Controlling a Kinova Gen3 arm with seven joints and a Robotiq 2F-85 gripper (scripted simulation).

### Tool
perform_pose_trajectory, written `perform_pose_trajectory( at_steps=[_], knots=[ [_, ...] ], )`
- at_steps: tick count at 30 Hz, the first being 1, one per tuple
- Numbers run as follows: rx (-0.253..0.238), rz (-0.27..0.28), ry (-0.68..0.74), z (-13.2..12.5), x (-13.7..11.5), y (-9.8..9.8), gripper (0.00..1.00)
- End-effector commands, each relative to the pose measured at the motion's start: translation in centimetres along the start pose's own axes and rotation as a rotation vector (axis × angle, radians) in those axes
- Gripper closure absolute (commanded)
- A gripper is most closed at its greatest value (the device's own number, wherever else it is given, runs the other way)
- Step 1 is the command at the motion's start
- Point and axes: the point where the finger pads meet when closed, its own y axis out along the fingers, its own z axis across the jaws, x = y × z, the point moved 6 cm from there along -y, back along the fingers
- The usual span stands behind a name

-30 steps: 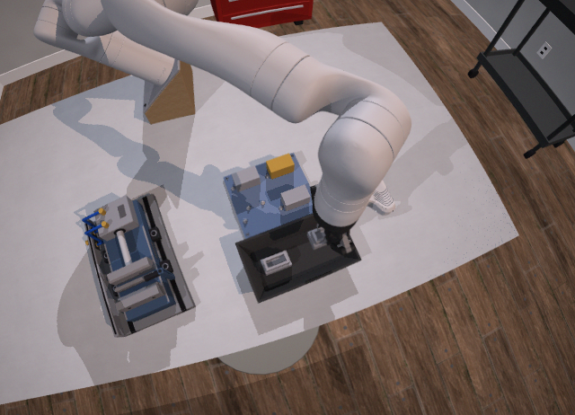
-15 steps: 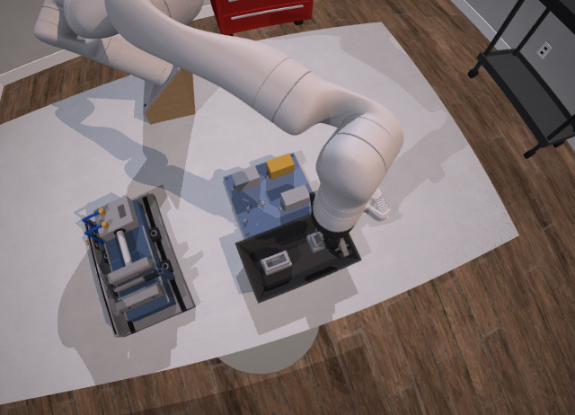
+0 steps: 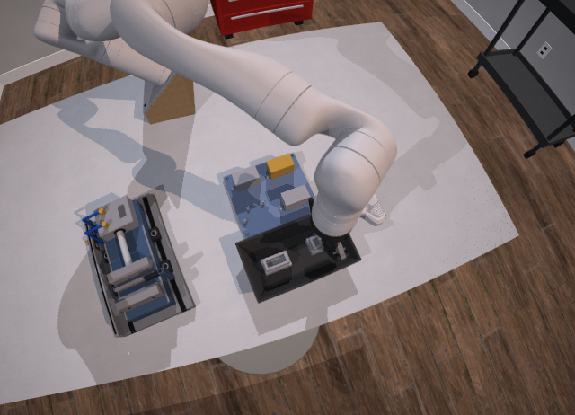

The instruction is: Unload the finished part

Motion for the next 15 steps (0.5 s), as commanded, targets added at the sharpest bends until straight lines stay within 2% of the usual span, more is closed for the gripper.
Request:
perform_pose_trajectory(
  at_steps=[1, 15],
  knots=[
    [-0.002, -0.001, 0.000, 0.0, 0.0, 0.5, 1.00],
    [-0.002, -0.001, 0.000, 0.0, 0.0, 1.5, 1.00]
  ],
)
